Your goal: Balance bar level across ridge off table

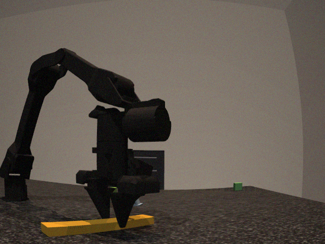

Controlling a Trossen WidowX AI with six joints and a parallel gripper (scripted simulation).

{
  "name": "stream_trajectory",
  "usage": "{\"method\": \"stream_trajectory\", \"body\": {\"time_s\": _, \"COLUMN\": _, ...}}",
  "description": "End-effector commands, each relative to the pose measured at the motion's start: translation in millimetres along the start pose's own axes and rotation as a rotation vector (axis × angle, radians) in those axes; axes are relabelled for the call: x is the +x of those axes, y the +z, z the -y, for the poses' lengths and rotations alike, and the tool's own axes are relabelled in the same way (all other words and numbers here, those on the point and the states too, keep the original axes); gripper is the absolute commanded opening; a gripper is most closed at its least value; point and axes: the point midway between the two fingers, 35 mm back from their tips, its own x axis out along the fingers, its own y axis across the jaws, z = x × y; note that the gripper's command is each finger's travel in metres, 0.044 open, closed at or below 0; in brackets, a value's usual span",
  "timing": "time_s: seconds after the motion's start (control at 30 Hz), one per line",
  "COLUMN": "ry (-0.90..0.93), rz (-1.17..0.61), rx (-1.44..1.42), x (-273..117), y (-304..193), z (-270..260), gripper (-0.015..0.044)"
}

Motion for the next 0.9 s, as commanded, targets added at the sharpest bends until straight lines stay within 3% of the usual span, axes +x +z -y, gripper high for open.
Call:
{"method": "stream_trajectory", "body": {"time_s": 0.0, "ry": 0.0, "rz": 0.0, "rx": 0.0, "x": 0.0, "y": 0.0, "z": -0.1, "gripper": 0.0131}}
{"method": "stream_trajectory", "body": {"time_s": 0.23, "ry": 0.0, "rz": 0.0, "rx": 0.0, "x": 0.0, "y": 0.0, "z": -0.1, "gripper": 0.0085}}
{"method": "stream_trajectory", "body": {"time_s": 0.37, "ry": 0.0, "rz": 0.0, "rx": 0.0, "x": -6.3, "y": 0.3, "z": 1.0, "gripper": 0.0}}
{"method": "stream_trajectory", "body": {"time_s": 0.87, "ry": -0.001, "rz": -0.001, "rx": -0.002, "x": -44.7, "y": 1.4, "z": 4.6, "gripper": 0.0}}
